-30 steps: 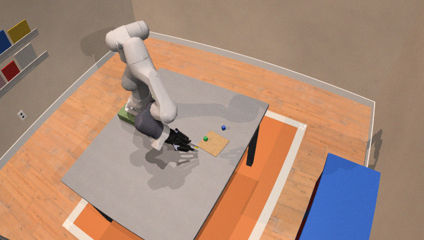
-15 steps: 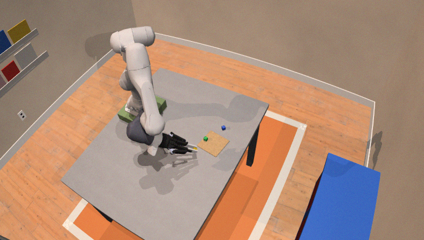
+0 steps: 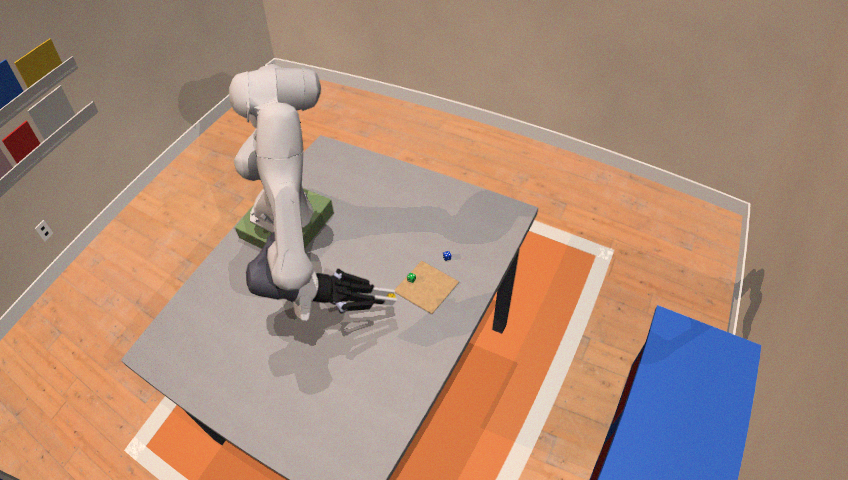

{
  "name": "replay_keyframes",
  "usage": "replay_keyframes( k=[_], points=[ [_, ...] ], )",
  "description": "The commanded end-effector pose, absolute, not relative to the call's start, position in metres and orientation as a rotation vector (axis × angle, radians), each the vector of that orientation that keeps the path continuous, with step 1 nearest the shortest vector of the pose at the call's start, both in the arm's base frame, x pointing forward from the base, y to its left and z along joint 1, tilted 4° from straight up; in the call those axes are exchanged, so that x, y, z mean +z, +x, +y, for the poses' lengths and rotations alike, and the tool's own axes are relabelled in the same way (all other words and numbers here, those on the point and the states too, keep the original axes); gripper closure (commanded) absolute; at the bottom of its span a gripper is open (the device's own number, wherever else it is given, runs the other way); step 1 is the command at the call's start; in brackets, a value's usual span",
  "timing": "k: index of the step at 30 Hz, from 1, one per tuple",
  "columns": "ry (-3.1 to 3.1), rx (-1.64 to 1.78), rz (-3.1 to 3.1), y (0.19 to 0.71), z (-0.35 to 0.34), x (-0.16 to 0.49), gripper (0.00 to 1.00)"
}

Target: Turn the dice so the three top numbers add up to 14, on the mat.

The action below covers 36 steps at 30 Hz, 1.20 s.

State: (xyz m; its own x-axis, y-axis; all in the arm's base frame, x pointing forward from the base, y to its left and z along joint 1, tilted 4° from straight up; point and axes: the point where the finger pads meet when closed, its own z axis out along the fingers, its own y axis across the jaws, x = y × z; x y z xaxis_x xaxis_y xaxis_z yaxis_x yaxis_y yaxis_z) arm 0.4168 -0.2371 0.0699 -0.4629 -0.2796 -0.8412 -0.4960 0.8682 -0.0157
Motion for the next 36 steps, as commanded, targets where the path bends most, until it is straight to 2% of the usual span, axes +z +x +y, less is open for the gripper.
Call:
replay_keyframes(
  k=[1, 36],
  points=[
    [-0.631, 0.273, 2.01, 0.424, -0.229, 0.077, 0.91],
    [-0.632, 0.272, 2.01, 0.425, -0.236, 0.002, 0.91]
  ],
)
